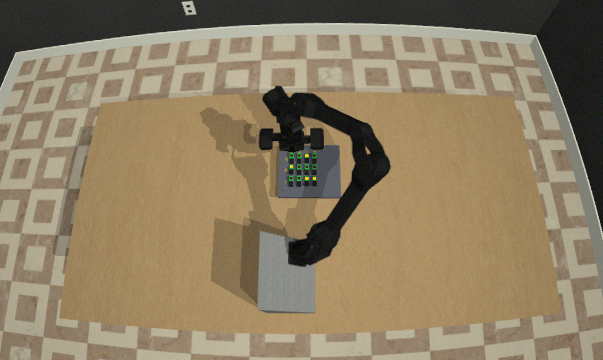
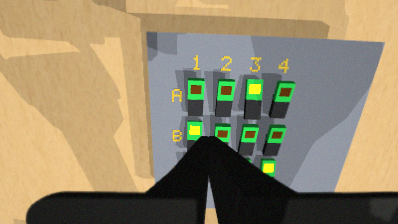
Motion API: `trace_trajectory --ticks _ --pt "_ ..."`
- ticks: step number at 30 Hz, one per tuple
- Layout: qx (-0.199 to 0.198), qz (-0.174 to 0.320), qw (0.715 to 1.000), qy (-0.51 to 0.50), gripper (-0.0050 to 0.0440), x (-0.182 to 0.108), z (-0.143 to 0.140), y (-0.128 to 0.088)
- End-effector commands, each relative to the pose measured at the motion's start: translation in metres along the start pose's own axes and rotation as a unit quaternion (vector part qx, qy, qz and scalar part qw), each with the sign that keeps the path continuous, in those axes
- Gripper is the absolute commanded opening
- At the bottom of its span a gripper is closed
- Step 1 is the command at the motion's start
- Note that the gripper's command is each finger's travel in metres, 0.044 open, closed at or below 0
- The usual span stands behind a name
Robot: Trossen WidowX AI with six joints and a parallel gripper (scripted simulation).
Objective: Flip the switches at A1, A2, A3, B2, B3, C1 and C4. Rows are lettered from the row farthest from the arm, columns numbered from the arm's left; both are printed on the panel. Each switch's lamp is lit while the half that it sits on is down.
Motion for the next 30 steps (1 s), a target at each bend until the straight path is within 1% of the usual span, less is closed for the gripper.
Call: trace_trajectory --ticks 1,5,8,9,15,18,30 --pt "-0.001 -0.002 1.000 0.007 -0.0050 0.017 -0.024 -0.001" --pt "0.000 -0.001 1.000 0.007 -0.0050 0.017 -0.025 0.001" --pt "0.000 0.013 1.000 0.002 -0.0050 0.014 -0.024 0.030" --pt "0.001 0.015 1.000 0.002 -0.0050 0.014 -0.024 0.036" --pt "0.001 0.014 1.000 0.004 -0.0050 0.016 -0.025 0.037" --pt "0.001 0.016 1.000 0.002 -0.0050 0.014 -0.024 0.047" --pt "0.001 0.016 1.000 0.002 -0.0050 0.014 -0.024 0.057"
Point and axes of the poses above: the point midway between the two fingers, 35 mm back from their tips, its own y axis out along the fingers, its own z axis across the jaws, x = y × z, the point moved 1 cm from there along -y, back along the fingers, and after that the axes turned 14 degrees about -y, right-handed, at the moved point
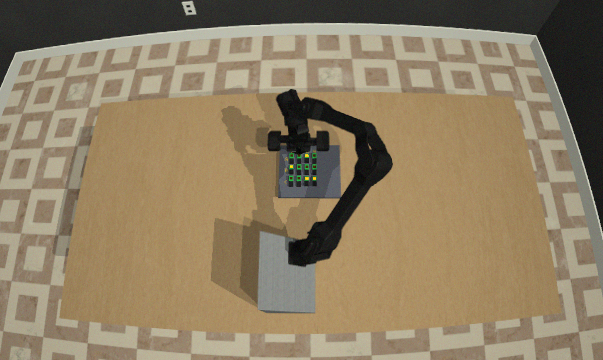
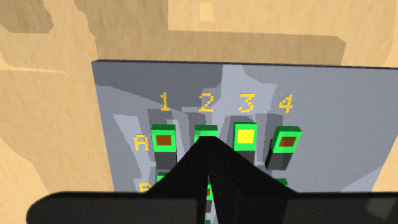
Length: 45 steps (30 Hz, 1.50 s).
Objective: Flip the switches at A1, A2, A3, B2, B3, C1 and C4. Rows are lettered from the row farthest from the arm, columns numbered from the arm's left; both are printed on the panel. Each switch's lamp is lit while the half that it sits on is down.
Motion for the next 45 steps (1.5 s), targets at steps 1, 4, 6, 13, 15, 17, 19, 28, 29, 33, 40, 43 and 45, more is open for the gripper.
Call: trace_trajectory --ticks 1,4,6,13,15,17,19,28,29,33,40,43,45 --pt "0.000 0.000 1.000 -0.002 -0.0050 0.0002 -0.0006 0.0051" --pt "-0.001 0.000 1.000 -0.002 -0.0050 0.0002 -0.0007 0.0075" --pt "0.000 -0.001 1.000 0.000 -0.0050 0.0011 -0.0010 0.0070" --pt "0.001 -0.007 1.000 0.006 -0.0050 0.0031 -0.0031 0.0025" --pt "0.001 -0.007 1.000 0.006 -0.0050 0.0031 -0.0031 0.0025" --pt "0.001 -0.007 1.000 0.006 -0.0050 0.0031 -0.0031 0.0025" --pt "0.001 -0.007 1.000 0.006 -0.0050 0.0032 -0.0031 0.0026" --pt "-0.001 0.000 1.000 -0.001 -0.0050 0.0004 -0.0008 0.0087" --pt "0.000 0.000 1.000 -0.001 -0.0050 0.0007 -0.0009 0.0087" --pt "0.000 -0.001 1.000 0.000 -0.0050 0.0012 -0.0010 0.0088" --pt "0.000 0.000 1.000 0.000 -0.0050 0.0010 -0.0010 0.0097" --pt "0.000 0.000 1.000 -0.001 -0.0050 0.0009 -0.0009 0.0102" --pt "0.000 0.000 1.000 -0.001 -0.0050 0.0009 -0.0009 0.0105"
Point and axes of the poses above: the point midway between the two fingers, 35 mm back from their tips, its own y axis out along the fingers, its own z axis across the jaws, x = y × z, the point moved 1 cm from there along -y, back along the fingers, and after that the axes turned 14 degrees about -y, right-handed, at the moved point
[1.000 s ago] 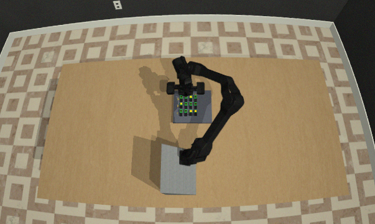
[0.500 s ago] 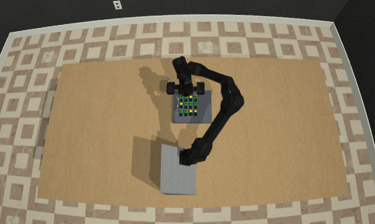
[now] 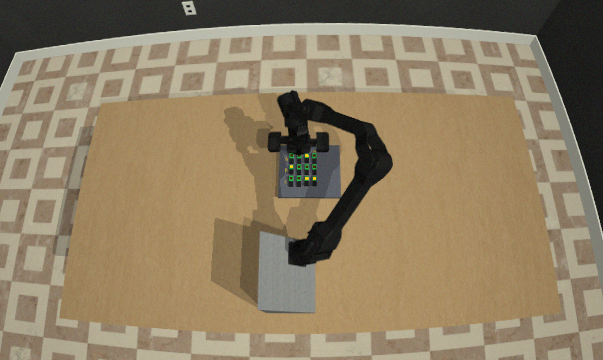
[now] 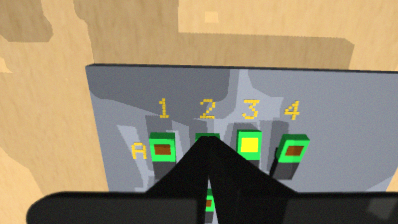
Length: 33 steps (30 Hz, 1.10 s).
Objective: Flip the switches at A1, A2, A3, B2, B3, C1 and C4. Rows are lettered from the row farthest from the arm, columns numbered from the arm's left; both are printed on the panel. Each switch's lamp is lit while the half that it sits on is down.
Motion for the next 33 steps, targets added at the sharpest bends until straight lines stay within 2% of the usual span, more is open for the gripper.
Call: trace_trajectory --ticks 1,33 --pt "-0.001 0.002 1.000 -0.001 -0.0050 -0.0003 -0.0009 0.0025" --pt "0.000 0.002 1.000 -0.001 -0.0050 -0.0005 -0.0006 0.0064"
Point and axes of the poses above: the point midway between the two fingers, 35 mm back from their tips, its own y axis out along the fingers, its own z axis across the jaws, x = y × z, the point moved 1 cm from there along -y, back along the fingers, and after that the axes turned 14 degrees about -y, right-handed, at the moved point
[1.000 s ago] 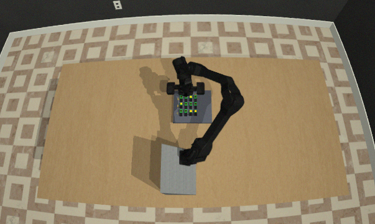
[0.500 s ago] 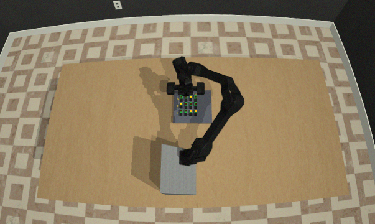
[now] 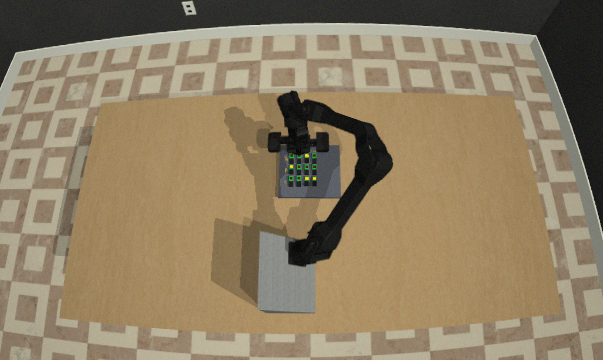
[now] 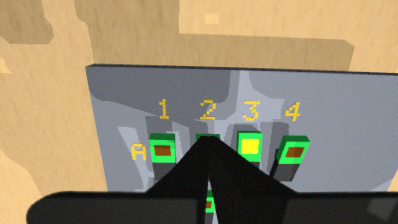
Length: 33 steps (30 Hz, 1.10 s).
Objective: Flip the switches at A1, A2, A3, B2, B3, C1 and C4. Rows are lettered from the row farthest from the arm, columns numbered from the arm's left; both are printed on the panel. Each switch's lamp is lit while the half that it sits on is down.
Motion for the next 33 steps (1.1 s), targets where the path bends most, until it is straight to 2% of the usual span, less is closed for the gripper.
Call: trace_trajectory --ticks 1,19,22,24,26,28,33 --pt "0.001 0.005 1.000 0.001 -0.0050 -0.001 -0.001 0.006" --pt "0.001 0.004 1.000 0.000 -0.0050 0.000 0.000 0.007" --pt "0.004 -0.015 1.000 0.013 -0.0050 0.006 -0.004 -0.022" --pt "0.004 -0.015 1.000 0.013 -0.0050 0.006 -0.004 -0.022" --pt "0.004 -0.021 1.000 0.015 -0.0050 0.004 -0.004 -0.052" --pt "0.003 -0.022 1.000 0.015 -0.0050 0.002 -0.004 -0.069" --pt "0.001 -0.019 1.000 0.011 -0.0050 0.000 -0.003 -0.068"
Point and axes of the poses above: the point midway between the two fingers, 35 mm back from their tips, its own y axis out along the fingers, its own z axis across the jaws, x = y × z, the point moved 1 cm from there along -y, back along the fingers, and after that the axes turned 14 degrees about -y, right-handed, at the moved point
